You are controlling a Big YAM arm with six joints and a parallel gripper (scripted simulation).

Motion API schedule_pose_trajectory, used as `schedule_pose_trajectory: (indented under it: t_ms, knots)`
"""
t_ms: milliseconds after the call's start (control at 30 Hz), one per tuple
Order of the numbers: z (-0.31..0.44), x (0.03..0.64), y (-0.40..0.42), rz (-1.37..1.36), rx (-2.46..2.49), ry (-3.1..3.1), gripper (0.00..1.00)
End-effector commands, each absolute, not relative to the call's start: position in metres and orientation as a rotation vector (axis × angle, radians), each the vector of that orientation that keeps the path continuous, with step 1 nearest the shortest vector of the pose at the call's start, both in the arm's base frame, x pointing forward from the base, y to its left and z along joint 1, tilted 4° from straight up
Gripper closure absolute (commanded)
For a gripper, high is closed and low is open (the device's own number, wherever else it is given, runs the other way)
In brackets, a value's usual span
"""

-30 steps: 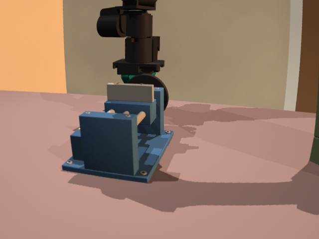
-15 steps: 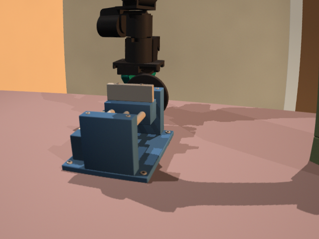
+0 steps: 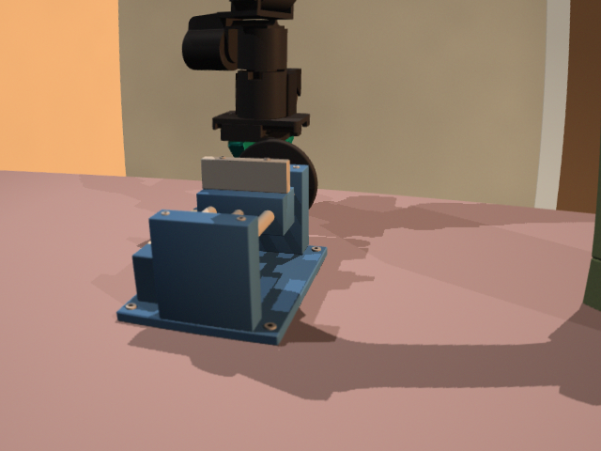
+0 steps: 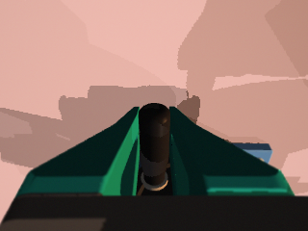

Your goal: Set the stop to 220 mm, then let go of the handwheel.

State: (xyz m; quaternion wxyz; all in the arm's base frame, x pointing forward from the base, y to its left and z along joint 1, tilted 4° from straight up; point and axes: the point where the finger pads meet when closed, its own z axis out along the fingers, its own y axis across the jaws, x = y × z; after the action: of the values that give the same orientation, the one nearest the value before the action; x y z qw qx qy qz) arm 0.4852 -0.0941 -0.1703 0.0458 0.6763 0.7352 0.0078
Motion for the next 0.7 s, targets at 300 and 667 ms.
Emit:
schedule_pose_trajectory:
  t_ms: [300,667]
  knots:
    - [-0.161,0.502,-0.101,0.019,2.071,2.228,0.94]
    - [-0.159,0.502,-0.101,0.020,2.070,2.226,0.94]
